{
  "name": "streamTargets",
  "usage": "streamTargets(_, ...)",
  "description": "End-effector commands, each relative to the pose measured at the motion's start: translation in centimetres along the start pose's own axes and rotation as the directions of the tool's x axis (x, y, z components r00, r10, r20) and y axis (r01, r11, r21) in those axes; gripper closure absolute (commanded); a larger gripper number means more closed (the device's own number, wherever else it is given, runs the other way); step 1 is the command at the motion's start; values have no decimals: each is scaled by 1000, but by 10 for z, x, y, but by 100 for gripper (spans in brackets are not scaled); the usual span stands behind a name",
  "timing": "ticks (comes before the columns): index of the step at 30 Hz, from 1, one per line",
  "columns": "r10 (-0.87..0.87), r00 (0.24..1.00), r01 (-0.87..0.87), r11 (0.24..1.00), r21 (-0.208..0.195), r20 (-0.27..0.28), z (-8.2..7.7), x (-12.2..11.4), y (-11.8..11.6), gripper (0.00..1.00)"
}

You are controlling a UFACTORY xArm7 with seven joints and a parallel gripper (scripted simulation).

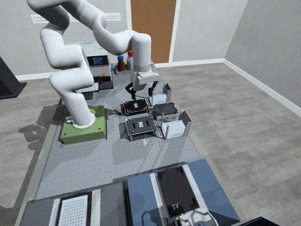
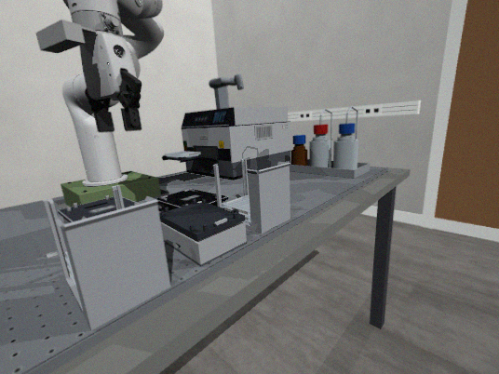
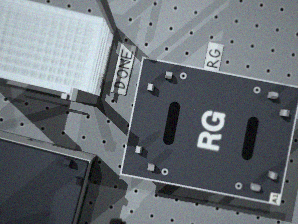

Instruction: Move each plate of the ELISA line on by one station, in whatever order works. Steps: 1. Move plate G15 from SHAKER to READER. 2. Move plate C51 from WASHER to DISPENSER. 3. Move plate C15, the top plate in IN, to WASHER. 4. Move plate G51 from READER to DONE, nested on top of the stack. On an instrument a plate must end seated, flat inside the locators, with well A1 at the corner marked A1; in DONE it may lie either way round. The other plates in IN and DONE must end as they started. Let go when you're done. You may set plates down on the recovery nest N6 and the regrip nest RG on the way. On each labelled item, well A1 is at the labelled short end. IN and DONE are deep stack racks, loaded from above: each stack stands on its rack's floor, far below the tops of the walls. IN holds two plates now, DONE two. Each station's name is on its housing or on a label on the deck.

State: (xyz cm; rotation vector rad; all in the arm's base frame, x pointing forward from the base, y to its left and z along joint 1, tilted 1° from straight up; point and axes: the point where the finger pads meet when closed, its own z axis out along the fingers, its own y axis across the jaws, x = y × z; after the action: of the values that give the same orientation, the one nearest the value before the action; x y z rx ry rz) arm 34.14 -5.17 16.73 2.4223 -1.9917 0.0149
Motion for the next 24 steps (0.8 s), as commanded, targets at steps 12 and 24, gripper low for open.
streamTargets(12, -227, 974, 227, 974, 3, -1, -1, -26, -35, 0)
streamTargets(24, -349, 937, 349, 937, 3, -1, -1, -46, -62, 0)
